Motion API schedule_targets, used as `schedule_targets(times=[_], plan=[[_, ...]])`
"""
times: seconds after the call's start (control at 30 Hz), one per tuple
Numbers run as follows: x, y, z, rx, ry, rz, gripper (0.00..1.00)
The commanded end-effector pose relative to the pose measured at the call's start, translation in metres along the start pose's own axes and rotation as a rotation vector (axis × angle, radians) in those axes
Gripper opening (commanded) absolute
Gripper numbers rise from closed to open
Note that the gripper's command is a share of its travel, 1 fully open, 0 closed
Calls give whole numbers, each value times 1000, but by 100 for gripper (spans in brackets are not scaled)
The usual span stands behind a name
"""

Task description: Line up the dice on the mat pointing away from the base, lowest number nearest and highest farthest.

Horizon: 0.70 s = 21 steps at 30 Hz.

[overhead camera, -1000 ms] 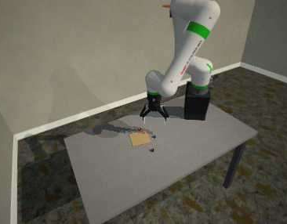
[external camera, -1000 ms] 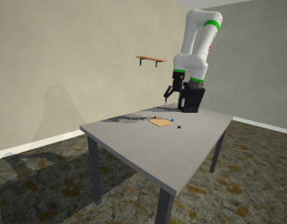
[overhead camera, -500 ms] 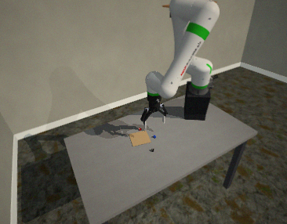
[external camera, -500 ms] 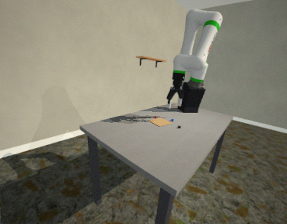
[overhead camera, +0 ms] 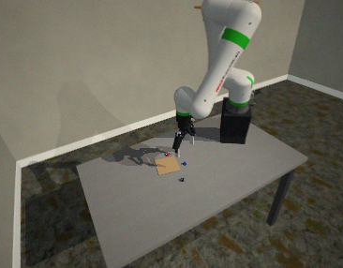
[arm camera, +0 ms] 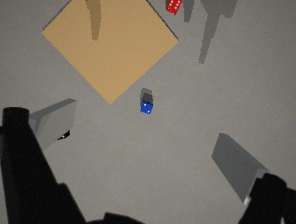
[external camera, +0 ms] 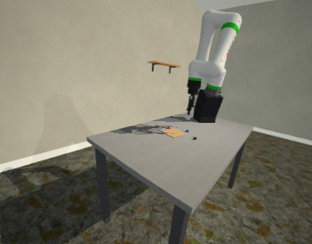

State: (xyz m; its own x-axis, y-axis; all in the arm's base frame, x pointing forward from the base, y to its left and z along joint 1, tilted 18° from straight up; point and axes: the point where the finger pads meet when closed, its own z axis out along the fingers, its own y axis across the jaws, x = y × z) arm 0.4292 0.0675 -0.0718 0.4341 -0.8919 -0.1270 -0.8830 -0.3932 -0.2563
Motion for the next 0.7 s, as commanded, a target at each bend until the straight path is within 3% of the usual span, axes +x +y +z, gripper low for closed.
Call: schedule_targets(times=[0.0,0.27,0.33,0.67], plan=[[0,0,2,9,-25,-165,100],[0,0,4,12,-24,-365,100],[0,0,6,13,-24,-503,100],[0,0,10,17,-21,-819,100]])
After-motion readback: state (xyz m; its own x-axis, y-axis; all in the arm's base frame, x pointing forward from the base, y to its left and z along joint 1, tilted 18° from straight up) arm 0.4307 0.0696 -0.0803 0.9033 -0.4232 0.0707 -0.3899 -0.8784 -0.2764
